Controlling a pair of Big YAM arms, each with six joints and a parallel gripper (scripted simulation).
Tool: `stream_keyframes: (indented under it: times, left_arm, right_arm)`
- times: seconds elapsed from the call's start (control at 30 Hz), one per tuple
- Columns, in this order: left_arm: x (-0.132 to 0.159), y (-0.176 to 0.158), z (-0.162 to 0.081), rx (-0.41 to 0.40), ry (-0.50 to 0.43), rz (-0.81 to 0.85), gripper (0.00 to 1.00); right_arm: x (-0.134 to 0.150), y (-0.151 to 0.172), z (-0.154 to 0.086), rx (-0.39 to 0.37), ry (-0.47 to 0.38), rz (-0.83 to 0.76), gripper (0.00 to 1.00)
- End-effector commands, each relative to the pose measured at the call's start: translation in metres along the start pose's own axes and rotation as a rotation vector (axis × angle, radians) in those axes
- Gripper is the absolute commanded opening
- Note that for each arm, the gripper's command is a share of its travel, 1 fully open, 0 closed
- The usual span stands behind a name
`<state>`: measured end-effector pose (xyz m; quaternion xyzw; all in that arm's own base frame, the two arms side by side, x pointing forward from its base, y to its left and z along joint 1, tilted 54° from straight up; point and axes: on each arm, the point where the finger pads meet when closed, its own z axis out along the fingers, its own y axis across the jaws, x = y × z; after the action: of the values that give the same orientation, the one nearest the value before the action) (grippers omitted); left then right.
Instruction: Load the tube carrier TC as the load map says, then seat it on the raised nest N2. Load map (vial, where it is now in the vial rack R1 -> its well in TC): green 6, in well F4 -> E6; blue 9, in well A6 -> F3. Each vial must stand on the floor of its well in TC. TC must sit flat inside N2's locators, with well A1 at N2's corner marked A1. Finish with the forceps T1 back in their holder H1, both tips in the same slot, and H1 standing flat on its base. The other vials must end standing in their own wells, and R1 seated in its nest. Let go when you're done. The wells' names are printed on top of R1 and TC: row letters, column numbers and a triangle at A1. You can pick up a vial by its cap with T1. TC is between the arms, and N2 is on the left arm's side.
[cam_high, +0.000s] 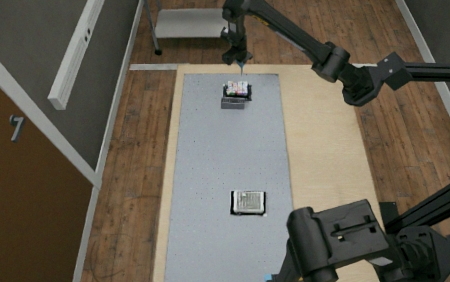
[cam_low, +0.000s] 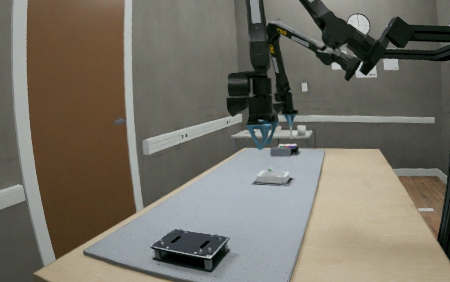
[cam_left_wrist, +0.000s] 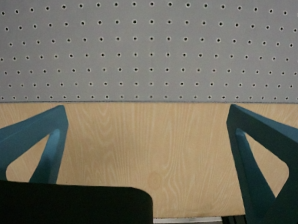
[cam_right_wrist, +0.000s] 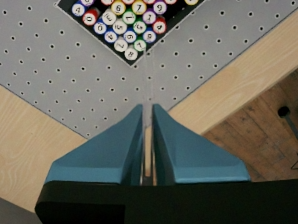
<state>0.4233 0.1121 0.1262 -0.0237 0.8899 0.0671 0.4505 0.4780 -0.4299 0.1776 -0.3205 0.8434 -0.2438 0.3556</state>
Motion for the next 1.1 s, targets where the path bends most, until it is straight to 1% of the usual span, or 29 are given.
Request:
stream_keyframes:
  times: [0.0, 1.07]
  left_arm:
    - [-0.0001, -0.0002, -0.0005, 0.001, -0.002, 0.004, 1.00]
    - [-0.0001, -0.0002, -0.0005, 0.001, -0.002, 0.004, 1.00]
  right_arm:
    - [-0.0024, 0.0106, 0.0157, -0.022, -0.005, 0.009, 0.07]
    - [-0.0040, 0.0061, 0.0167, -0.016, -0.007, 0.005, 0.07]
